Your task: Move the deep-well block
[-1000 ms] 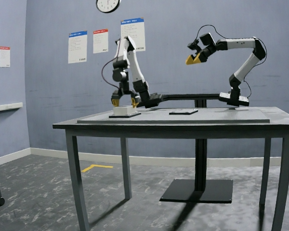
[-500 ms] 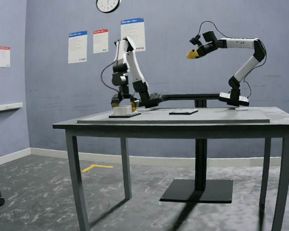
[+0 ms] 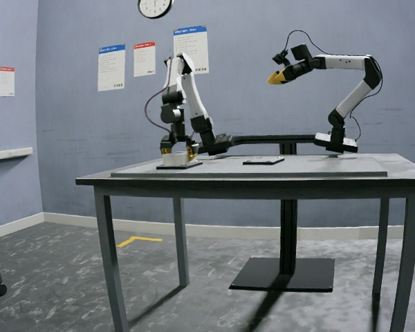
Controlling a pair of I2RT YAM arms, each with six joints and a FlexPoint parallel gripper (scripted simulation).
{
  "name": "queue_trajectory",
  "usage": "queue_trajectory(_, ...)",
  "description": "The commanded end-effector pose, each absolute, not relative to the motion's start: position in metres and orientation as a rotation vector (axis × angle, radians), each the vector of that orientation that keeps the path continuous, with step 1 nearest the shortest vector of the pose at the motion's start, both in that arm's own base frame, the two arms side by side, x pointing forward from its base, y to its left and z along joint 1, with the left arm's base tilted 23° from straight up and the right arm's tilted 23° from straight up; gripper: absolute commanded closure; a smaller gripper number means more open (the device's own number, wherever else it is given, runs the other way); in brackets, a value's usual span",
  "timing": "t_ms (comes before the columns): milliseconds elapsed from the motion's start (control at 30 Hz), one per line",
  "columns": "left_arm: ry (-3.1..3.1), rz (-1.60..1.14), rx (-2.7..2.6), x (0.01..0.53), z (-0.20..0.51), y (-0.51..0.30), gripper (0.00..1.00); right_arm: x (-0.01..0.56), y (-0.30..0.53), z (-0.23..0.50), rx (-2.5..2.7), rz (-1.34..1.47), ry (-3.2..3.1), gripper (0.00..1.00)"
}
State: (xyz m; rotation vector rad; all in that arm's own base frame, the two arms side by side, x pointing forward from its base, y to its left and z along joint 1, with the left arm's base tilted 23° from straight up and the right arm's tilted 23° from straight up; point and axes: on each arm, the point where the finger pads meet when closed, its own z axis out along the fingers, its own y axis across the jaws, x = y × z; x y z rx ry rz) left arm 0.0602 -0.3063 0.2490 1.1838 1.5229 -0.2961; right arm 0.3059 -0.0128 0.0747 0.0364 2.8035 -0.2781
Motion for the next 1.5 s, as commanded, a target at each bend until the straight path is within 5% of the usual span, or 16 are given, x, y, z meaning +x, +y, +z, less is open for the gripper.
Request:
queue_trajectory(0,1.519,-0.346,1.132,0.059,0.268,-0.309,0.0,0.312,-0.012,0.088,0.041,-0.254,2.75,0.26)
queue_trajectory(533,1.524,-0.296,1.214,0.06,0.256,-0.304,0.0,0.274,0.033,0.134,0.101,-0.272,2.756,0.26)
queue_trajectory(1467,1.784,-0.079,1.541,0.097,0.247,-0.228,0.0,0.191,0.265,0.052,0.209,-0.216,2.777,0.26)
